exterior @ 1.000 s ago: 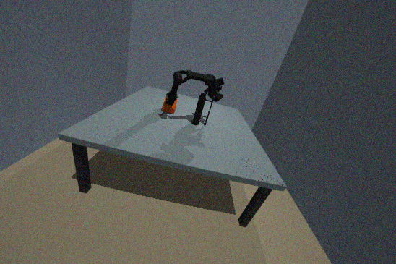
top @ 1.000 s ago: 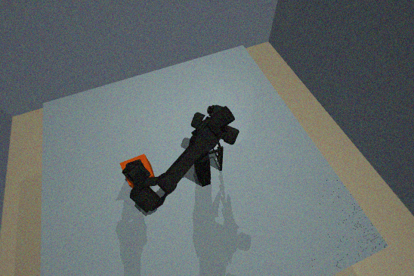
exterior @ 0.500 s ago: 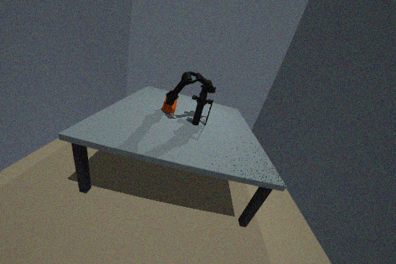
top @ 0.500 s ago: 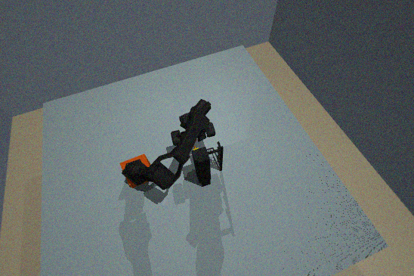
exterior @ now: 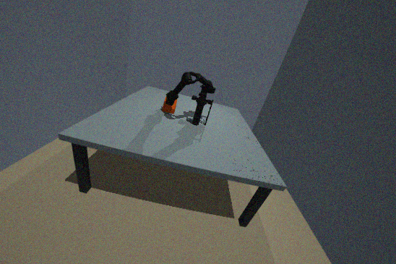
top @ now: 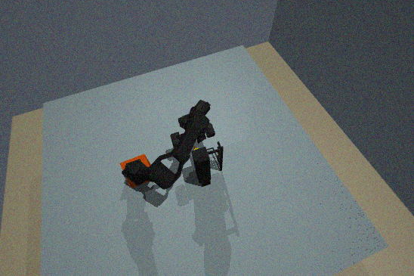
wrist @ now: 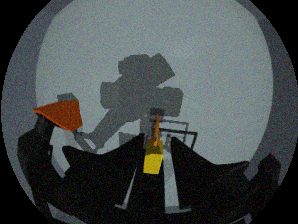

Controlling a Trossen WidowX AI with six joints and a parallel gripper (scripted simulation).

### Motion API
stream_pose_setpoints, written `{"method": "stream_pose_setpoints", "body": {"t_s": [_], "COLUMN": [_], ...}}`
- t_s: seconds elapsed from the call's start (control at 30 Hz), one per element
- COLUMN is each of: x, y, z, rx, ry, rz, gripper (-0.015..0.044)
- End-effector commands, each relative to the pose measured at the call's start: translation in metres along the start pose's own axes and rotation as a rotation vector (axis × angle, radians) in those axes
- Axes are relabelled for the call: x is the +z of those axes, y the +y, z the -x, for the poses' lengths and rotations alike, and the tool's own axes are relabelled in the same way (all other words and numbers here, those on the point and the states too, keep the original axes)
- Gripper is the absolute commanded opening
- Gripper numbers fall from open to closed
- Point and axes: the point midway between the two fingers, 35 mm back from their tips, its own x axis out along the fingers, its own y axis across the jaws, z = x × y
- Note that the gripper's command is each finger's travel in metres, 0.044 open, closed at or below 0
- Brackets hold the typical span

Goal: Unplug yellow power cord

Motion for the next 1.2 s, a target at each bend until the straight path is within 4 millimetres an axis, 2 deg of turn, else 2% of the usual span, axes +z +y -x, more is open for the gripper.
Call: {"method": "stream_pose_setpoints", "body": {"t_s": [0.0,0.6,1.17], "x": [-0.007,-0.036,-0.038], "y": [0.000,0.001,0.001], "z": [0.000,0.000,-0.012], "rx": [-0.001,-0.001,-0.001], "ry": [0.004,0.006,0.006], "rz": [0.002,0.002,0.002], "gripper": [0.0160,0.0160,0.0160]}}
